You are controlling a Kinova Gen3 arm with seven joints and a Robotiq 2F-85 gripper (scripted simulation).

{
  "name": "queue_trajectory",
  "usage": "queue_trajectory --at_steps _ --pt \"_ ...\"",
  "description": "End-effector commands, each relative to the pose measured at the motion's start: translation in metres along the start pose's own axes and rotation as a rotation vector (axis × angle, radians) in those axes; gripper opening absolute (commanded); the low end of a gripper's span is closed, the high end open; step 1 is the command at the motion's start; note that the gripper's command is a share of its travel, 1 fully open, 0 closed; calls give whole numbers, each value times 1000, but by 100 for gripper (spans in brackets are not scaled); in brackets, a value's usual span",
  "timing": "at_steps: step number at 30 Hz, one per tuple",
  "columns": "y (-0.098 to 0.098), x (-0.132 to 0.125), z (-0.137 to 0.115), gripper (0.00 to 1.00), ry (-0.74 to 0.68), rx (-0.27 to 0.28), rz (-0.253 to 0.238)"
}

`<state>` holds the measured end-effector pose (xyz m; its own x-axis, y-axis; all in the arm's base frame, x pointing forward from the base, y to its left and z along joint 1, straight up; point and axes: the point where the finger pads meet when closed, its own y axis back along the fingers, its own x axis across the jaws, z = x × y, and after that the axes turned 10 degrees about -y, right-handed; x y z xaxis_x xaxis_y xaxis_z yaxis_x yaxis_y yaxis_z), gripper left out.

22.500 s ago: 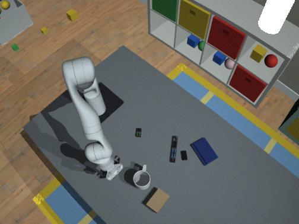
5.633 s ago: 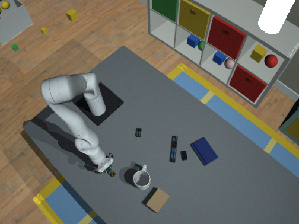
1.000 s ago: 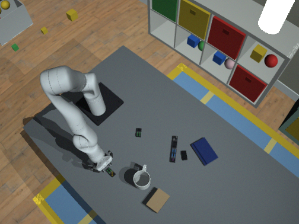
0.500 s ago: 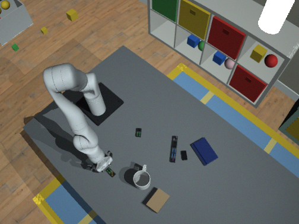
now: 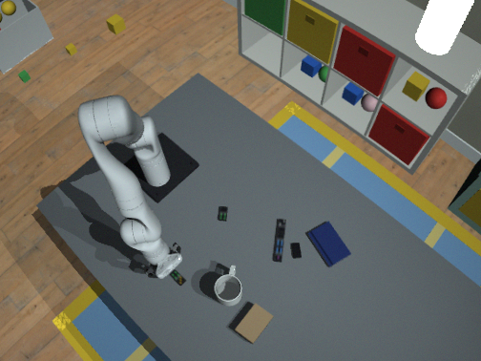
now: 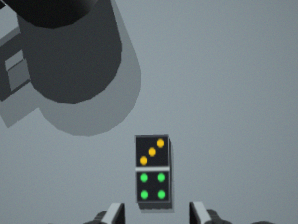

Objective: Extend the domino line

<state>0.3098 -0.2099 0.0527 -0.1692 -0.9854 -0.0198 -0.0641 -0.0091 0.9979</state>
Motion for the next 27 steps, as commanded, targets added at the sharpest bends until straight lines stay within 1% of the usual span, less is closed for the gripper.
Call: queue_trajectory --at_steps 1,6,15,27 --pt "7 -3 -5 47 13 -14 8" --pt "12 -3 -4 47 12 -39 11" --pt "16 -4 -2 47 10 -63 13" --pt "17 -4 -2 47 10 -67 14"
